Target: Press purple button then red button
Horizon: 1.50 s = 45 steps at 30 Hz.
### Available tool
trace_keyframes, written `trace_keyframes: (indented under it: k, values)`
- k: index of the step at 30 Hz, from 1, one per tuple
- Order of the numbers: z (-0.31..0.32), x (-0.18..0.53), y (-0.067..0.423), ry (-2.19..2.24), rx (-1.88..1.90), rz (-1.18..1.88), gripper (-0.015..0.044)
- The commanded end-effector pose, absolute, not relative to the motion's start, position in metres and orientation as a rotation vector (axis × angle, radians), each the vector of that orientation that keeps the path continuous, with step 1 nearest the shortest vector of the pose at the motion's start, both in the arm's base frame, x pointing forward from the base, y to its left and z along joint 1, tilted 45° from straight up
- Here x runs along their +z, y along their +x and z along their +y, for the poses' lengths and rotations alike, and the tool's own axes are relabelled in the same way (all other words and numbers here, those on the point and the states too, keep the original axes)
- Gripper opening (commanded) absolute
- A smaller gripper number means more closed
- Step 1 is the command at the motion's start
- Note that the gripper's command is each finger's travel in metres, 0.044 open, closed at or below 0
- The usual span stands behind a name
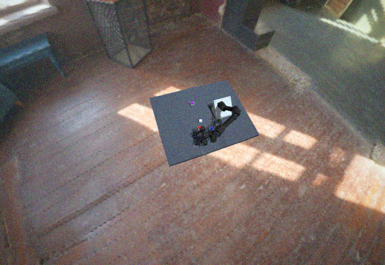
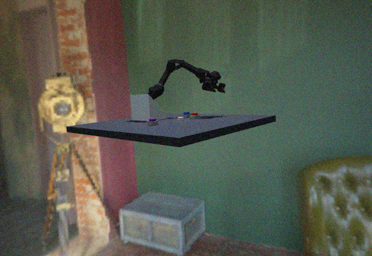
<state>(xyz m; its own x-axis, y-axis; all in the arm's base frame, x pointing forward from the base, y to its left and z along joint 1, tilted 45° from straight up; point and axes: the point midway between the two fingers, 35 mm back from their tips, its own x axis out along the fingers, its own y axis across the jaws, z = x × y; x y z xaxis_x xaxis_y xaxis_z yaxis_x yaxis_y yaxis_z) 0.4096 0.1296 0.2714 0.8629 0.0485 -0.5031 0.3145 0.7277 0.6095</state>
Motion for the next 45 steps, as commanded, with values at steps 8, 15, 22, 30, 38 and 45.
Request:
trace_keyframes:
  k: [8, 15, 22, 30, 38, 45]
  values:
    - [0.040, 0.178, 0.441, 0.440, -0.242, 0.815, 0.0400]
    - [-0.057, 0.080, 0.429, 0.282, -0.196, 1.164, 0.0400]
    - [-0.134, -0.012, 0.375, 0.315, 0.006, 1.452, 0.0400]
    - [-0.187, -0.095, 0.280, 0.582, 0.375, 1.494, 0.0400]
    - [-0.194, -0.115, 0.249, 0.695, 0.484, 1.408, 0.0400]
    - [-0.161, -0.150, 0.256, 0.696, 0.485, 1.407, 0.0295]
